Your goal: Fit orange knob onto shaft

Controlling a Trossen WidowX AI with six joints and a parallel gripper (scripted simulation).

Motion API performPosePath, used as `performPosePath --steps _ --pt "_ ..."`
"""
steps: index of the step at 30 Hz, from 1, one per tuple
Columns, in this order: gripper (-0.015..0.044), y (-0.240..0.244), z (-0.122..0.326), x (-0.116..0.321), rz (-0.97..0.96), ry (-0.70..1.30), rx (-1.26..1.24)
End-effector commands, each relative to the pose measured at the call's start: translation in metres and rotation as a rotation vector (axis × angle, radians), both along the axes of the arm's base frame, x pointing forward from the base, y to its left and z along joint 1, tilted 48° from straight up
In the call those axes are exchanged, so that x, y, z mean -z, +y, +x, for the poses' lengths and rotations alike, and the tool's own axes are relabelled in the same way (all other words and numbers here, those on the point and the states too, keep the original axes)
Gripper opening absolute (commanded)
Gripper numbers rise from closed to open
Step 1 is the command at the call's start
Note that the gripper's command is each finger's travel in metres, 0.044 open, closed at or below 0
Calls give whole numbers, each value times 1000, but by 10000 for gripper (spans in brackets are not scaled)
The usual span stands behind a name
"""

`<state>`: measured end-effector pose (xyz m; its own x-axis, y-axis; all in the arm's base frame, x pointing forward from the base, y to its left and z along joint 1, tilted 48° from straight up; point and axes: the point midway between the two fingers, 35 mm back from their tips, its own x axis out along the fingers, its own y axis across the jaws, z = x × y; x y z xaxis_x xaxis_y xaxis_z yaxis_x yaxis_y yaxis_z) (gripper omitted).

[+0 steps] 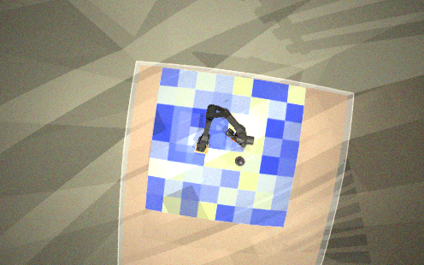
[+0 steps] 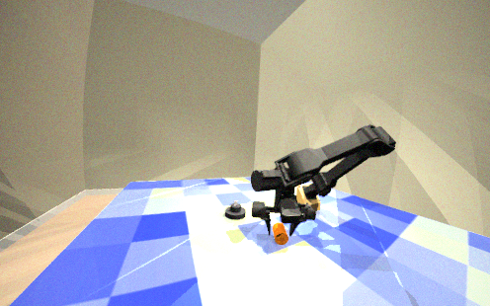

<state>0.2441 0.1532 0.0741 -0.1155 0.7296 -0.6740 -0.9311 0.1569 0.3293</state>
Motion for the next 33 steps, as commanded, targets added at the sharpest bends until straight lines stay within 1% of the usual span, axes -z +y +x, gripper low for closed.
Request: performPosePath --steps 1,3,9,14,25,27,33 --pt "391 0 0 0 0 -1 -1" --pt "440 0 0 0 0 -1 -1" --pt "440 -2 1 -2 -1 -1 -1" --pt "440 -42 7 -38 -3 0 0" --pt "440 -44 7 -40 -6 12 10" --pt "440 -44 8 -40 -34 107 91" --pt "440 -42 9 -42 -165 520 472"
